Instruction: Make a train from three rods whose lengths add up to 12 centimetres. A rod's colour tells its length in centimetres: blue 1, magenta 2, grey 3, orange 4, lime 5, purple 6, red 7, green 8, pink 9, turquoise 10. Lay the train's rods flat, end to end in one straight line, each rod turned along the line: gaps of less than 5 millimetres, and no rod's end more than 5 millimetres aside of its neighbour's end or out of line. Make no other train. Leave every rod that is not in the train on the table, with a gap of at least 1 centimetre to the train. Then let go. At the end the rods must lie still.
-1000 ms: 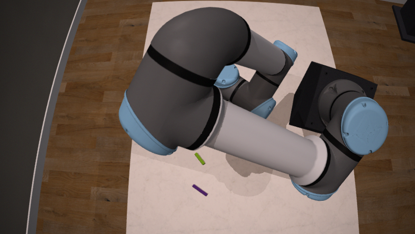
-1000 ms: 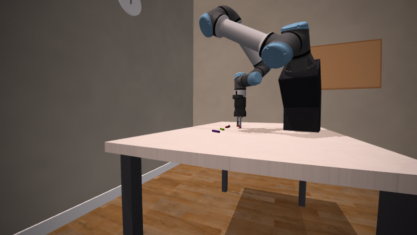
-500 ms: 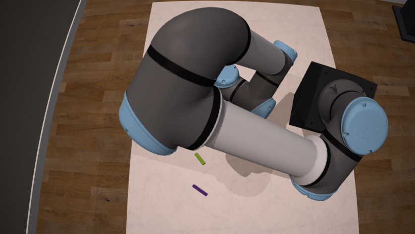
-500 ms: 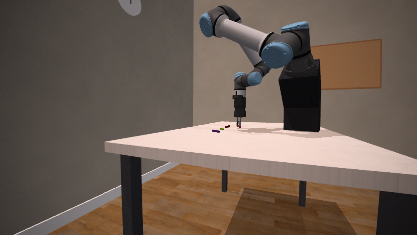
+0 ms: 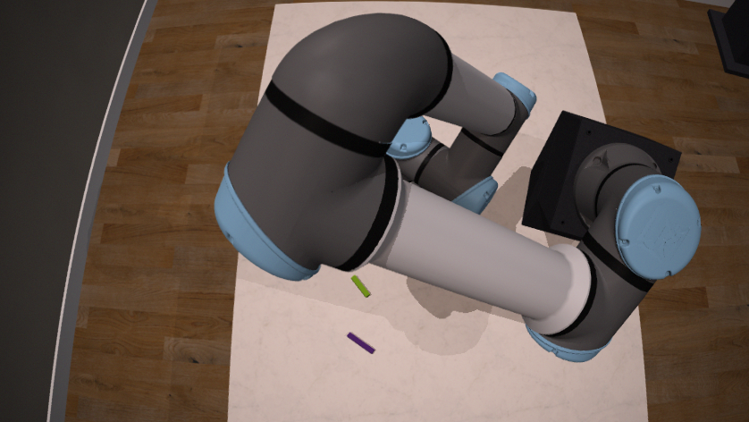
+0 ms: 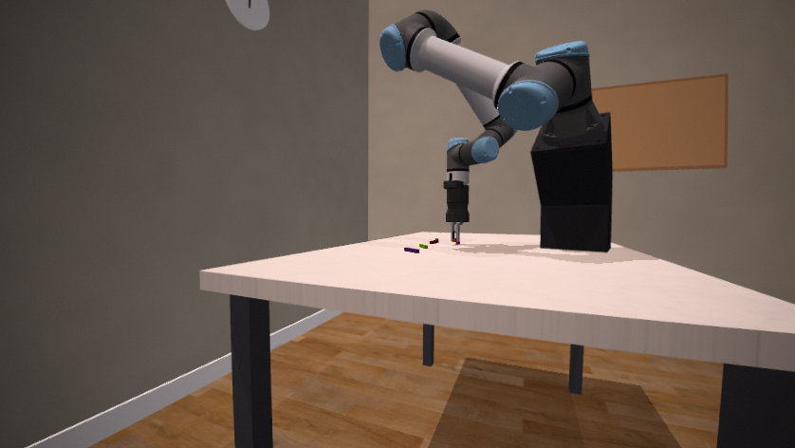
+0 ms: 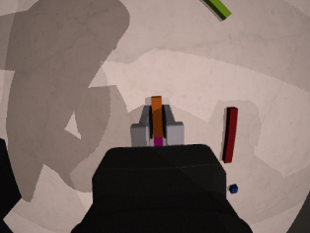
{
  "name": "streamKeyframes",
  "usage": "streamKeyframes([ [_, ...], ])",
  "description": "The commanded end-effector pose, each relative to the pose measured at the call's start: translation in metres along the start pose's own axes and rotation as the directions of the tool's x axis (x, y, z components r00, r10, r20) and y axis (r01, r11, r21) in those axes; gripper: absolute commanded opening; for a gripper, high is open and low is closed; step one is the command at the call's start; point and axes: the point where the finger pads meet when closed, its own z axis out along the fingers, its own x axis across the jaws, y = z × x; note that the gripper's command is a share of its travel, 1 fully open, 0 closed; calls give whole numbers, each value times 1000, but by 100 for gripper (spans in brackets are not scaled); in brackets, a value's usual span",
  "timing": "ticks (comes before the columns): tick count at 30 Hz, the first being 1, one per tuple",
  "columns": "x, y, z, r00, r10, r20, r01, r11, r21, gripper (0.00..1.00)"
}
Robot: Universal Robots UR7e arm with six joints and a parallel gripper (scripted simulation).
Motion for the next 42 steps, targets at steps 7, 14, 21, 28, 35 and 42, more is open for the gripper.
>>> streamKeyframes([
  [7, 0, 0, 0, 1000, 0, -1, 0, 1000, 0, 24],
  [14, 0, 0, 0, 1000, 0, -1, 0, 1000, 0, 24],
  [21, 0, 0, 1, 1000, 0, -1, 0, 1000, 0, 24],
  [28, 0, 0, 7, 1000, 0, -1, 0, 1000, 0, 24],
  [35, 0, 0, 11, 1000, 0, -1, 0, 1000, 0, 24],
  [42, 0, 0, 12, 1000, 0, -1, 0, 1000, 0, 24],
])
